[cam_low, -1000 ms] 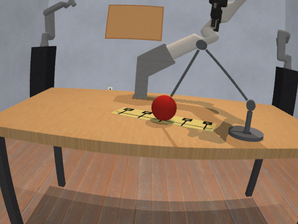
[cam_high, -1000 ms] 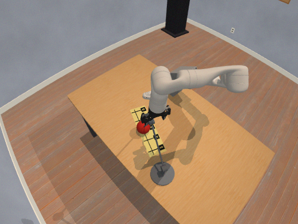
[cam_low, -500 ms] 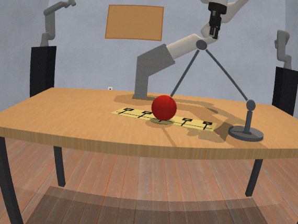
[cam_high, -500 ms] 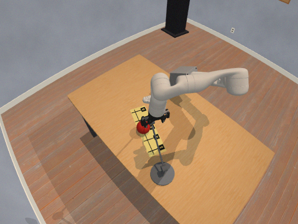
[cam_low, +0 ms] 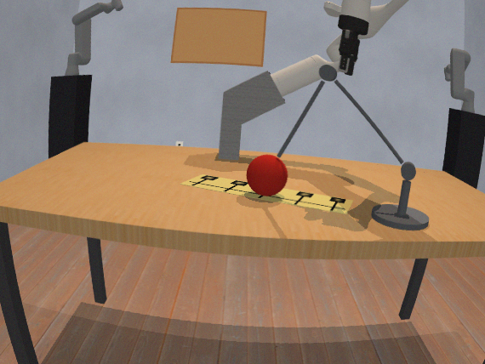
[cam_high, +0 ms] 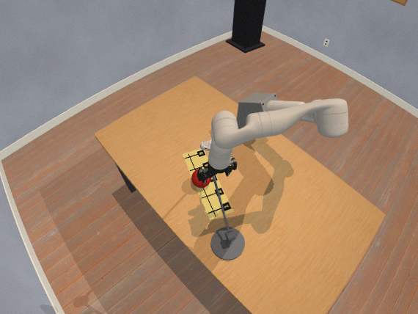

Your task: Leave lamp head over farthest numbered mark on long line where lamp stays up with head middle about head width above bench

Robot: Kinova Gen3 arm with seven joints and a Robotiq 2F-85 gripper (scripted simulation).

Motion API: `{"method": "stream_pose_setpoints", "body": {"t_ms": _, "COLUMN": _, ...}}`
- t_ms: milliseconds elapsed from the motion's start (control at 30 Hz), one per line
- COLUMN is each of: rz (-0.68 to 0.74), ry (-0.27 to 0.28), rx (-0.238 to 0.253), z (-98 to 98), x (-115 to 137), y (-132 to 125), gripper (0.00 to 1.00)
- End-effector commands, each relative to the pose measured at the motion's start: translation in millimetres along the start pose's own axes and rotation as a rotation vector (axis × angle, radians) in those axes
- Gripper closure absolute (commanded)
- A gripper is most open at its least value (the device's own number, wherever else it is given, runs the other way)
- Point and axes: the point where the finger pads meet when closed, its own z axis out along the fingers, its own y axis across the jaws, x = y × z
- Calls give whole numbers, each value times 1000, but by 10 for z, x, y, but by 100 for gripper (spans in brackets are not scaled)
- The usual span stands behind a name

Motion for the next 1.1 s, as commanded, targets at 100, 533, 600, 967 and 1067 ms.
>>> {"method": "stream_pose_setpoints", "body": {"t_ms": 100, "rz": -6, "ry": -2, "rx": -2, "z": 136, "x": -42, "y": 5, "gripper": 0}}
{"method": "stream_pose_setpoints", "body": {"t_ms": 533, "rz": 0, "ry": 6, "rx": 0, "z": 442, "x": -60, "y": 5, "gripper": 0}}
{"method": "stream_pose_setpoints", "body": {"t_ms": 600, "rz": 0, "ry": 6, "rx": 0, "z": 442, "x": -60, "y": 5, "gripper": 0}}
{"method": "stream_pose_setpoints", "body": {"t_ms": 967, "rz": -12, "ry": -1, "rx": -3, "z": 524, "x": -130, "y": 12, "gripper": 0}}
{"method": "stream_pose_setpoints", "body": {"t_ms": 1067, "rz": -15, "ry": -3, "rx": -4, "z": 547, "x": -149, "y": 14, "gripper": 0}}
